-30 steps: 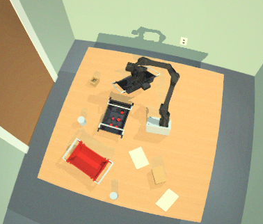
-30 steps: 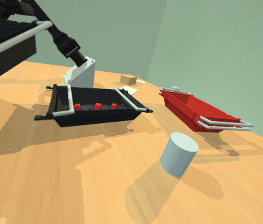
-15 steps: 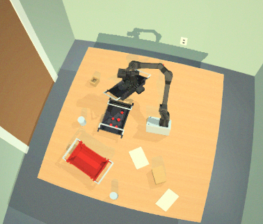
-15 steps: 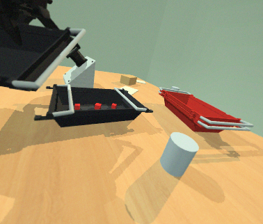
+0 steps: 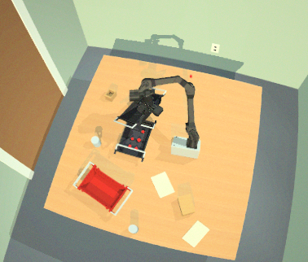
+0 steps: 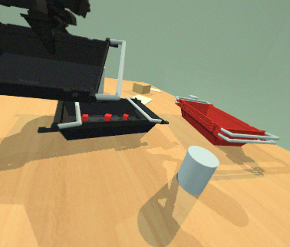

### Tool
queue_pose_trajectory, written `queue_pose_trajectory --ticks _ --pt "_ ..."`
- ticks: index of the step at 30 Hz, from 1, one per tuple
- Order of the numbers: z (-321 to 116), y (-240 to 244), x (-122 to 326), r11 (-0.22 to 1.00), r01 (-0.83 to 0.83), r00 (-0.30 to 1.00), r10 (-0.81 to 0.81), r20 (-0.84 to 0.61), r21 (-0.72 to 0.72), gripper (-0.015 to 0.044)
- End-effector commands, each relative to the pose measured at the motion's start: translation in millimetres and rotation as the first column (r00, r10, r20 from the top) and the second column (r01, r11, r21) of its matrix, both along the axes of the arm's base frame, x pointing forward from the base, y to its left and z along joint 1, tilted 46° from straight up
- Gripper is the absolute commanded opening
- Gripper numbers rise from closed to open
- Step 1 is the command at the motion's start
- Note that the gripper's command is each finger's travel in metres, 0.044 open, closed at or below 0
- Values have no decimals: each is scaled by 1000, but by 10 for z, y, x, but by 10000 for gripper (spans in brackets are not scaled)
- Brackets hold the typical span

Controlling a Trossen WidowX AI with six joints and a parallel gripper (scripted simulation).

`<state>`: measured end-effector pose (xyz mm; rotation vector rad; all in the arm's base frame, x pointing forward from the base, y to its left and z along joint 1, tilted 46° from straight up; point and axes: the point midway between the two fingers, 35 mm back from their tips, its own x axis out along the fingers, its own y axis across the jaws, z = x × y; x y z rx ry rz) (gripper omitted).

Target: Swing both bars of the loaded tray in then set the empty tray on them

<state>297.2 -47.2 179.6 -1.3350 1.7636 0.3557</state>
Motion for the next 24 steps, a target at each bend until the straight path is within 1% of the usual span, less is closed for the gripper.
queue_pose_trajectory --ticks 1,13,24 --pt "-74 180 113 999 -53 999 53 -11 -11 0" --pt "-426 592 260 985 -167 980 163 -111 -30 0" --pt "-769 980 308 961 -272 945 257 -201 -48 0"
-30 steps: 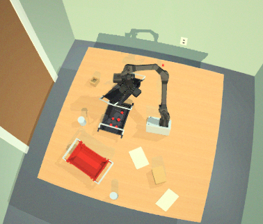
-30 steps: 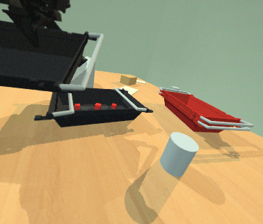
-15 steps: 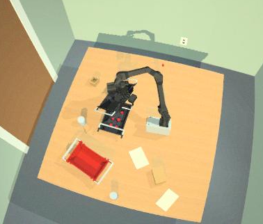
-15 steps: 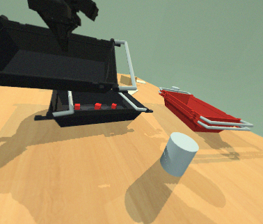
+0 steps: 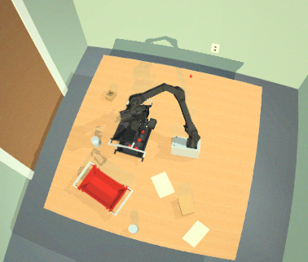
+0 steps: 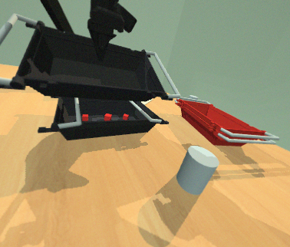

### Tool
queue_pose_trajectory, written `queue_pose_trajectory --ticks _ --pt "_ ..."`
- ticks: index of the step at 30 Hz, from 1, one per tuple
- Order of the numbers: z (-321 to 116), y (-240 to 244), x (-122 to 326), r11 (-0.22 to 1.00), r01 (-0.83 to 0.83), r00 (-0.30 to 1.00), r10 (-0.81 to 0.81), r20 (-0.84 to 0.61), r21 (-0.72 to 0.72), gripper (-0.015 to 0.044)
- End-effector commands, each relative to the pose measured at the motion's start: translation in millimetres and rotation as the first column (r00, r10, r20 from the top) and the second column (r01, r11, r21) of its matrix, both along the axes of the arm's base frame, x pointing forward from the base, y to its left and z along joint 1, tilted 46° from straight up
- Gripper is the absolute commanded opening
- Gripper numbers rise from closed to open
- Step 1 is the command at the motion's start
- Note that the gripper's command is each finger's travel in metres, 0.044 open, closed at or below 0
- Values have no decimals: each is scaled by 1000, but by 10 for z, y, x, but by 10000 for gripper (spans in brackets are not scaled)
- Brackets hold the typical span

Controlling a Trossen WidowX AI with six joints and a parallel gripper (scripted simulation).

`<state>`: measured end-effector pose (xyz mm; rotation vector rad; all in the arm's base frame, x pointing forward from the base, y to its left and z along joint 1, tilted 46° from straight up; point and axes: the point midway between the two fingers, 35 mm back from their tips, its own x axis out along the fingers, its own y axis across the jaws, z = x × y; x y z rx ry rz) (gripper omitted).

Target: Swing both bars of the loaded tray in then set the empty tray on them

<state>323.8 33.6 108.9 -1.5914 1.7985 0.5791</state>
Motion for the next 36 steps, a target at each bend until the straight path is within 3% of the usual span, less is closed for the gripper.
queue_pose_trajectory --ticks 1,36 --pt "-93 206 43 998 -56 998 56 -6 -15 0" --pt "-143 260 48 997 -71 997 70 -17 -20 0"
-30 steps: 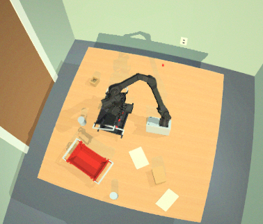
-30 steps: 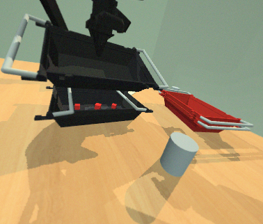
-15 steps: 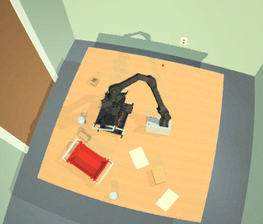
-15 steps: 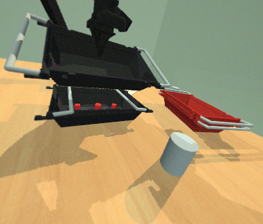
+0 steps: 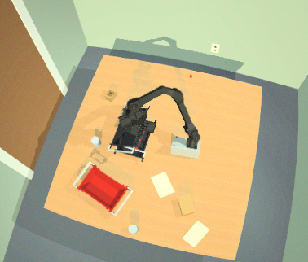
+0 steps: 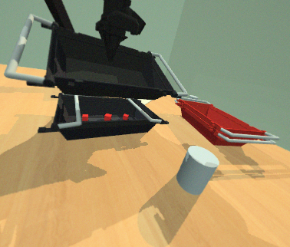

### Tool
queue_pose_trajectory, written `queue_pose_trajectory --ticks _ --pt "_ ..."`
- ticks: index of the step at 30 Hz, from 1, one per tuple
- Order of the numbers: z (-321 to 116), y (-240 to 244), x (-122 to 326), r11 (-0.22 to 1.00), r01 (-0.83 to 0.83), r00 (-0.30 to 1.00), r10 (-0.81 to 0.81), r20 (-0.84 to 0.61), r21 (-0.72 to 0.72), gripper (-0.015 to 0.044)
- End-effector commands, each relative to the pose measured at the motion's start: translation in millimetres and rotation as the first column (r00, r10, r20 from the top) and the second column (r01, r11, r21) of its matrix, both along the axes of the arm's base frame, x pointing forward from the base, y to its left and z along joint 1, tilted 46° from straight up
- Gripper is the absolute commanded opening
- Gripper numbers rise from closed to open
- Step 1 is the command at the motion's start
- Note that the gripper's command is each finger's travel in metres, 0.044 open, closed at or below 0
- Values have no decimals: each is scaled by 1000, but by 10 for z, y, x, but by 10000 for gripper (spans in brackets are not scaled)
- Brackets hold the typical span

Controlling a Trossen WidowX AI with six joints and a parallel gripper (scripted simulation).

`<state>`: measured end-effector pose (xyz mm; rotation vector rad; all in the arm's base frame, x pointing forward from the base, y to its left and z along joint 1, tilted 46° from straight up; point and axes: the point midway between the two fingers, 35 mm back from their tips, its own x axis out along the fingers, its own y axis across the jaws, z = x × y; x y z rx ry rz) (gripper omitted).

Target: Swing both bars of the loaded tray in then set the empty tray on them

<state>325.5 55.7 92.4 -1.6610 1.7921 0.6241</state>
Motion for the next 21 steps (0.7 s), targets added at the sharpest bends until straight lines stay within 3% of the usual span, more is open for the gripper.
queue_pose_trajectory --ticks 1,21 --pt "20 40 35 1000 -11 1000 11 19 -2 0" --pt "-18 3 38 1000 -12 1000 12 19 -2 0"
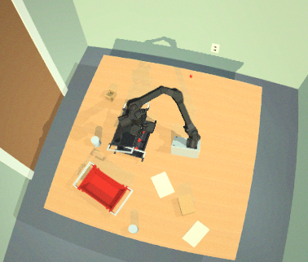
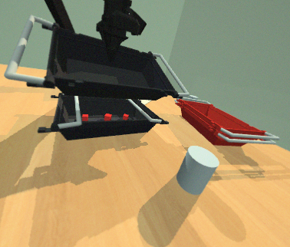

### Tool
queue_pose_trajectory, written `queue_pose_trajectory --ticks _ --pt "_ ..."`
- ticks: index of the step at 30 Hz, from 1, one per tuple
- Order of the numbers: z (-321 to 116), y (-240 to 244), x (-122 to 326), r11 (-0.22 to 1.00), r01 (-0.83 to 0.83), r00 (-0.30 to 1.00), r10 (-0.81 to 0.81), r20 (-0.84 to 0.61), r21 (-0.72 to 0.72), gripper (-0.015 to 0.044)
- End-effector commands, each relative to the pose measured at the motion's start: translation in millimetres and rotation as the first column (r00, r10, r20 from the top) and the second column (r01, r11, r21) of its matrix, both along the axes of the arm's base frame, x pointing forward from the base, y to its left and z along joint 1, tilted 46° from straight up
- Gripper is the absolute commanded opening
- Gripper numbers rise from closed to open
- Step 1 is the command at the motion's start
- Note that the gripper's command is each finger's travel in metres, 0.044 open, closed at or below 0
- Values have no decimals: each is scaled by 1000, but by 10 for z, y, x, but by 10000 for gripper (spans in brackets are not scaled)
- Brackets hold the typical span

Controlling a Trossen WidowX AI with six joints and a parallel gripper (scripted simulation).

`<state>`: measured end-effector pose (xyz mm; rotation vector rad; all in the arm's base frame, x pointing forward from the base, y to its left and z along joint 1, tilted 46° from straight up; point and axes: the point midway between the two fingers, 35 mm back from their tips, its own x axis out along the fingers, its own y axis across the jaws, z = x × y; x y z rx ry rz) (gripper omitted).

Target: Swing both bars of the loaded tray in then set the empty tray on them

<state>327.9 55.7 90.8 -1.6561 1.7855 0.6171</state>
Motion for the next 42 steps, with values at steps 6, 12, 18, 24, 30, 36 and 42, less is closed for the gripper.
queue_pose_trajectory --ticks 6,12,18,24,30,36,42 --pt "-70 -64 17 1000 -14 1000 15 10 -5 0" --pt "-136 -131 15 1000 -15 1000 15 11 -5 0" --pt "-203 -197 10 1000 -15 1000 15 11 -6 0" --pt "-265 -260 0 1000 -14 1000 15 11 -6 0" --pt "-295 -289 -21 1000 -14 1000 14 11 -7 0" --pt "-325 -313 -63 1000 -14 1000 14 11 -7 0" --pt "-365 -344 -103 1000 -14 1000 14 11 -7 0"
